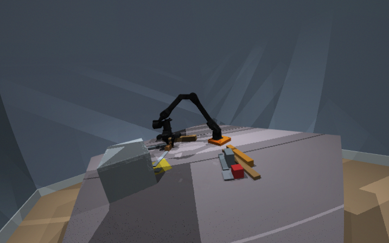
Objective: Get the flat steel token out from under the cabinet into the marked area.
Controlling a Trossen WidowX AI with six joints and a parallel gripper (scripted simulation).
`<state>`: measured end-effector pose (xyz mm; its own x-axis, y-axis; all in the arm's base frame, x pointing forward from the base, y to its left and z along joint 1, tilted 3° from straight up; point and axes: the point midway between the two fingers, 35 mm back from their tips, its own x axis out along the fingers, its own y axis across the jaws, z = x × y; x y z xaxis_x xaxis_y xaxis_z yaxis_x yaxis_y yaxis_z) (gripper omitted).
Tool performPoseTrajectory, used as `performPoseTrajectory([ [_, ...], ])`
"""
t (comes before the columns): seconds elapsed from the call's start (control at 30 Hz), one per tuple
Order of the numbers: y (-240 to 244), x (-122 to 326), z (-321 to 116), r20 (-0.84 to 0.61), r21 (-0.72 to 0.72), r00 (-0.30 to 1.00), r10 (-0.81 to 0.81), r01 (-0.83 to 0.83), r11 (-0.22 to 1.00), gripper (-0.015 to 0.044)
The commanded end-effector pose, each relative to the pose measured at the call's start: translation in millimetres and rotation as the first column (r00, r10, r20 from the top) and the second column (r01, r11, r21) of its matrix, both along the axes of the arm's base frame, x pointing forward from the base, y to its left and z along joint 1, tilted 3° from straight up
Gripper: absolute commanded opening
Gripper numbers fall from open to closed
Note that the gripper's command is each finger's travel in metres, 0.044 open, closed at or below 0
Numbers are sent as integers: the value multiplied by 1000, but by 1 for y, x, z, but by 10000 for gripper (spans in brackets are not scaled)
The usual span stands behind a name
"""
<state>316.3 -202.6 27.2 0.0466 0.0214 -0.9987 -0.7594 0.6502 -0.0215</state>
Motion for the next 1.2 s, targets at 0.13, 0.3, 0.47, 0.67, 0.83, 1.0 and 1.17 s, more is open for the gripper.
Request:
performPoseTrajectory([
  [0.13,13,12,1,5,3,1000,2,-2,1000,0],
  [0.3,20,18,2,6,3,1000,2,-2,1000,0],
  [0.47,27,24,2,6,4,1000,2,-2,1000,0],
  [0.67,35,31,3,7,4,1000,2,-2,1000,0],
  [0.83,42,38,3,7,5,1000,2,-2,1000,0],
  [1.0,49,44,4,7,5,1000,2,-2,1000,0],
  [1.17,56,50,5,8,6,1000,2,-2,1000,0],
])
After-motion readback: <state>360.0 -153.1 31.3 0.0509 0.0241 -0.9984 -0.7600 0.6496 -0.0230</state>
